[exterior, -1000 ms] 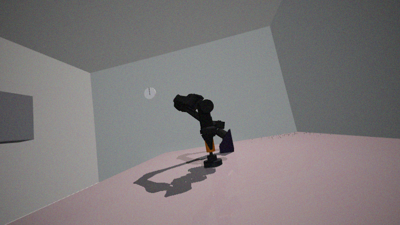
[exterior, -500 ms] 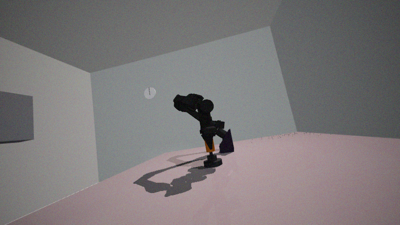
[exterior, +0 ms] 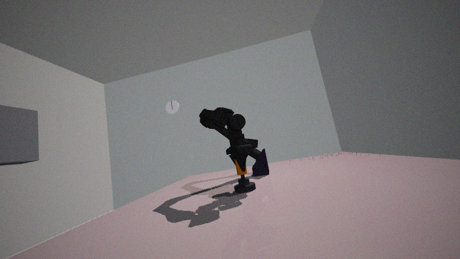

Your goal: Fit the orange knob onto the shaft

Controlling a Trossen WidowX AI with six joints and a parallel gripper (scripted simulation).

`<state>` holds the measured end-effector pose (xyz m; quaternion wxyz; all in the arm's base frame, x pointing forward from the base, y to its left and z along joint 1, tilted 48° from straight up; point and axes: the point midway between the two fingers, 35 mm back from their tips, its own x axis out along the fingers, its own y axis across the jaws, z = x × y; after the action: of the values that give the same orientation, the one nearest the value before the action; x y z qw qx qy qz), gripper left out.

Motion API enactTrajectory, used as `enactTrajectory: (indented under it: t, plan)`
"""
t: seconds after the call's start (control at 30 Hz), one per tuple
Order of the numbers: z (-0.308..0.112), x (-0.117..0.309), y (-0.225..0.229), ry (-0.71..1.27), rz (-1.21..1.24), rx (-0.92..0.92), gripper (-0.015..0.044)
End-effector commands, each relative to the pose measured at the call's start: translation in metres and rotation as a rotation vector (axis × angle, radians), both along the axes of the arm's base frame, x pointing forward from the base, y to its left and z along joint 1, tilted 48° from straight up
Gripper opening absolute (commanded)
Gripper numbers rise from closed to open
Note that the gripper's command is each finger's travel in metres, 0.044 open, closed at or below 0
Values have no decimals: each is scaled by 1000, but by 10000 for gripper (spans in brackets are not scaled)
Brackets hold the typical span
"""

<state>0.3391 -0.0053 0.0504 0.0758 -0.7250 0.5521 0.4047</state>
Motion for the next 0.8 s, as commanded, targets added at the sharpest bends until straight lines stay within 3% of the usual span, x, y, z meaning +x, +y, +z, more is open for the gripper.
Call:
enactTrajectory:
  t: [0.0, 0.77]
  plan:
    - [-2, 0, 0, 4, 5, 0, 0]
    - [1, 0, 0, 4, 5, 0, 0]
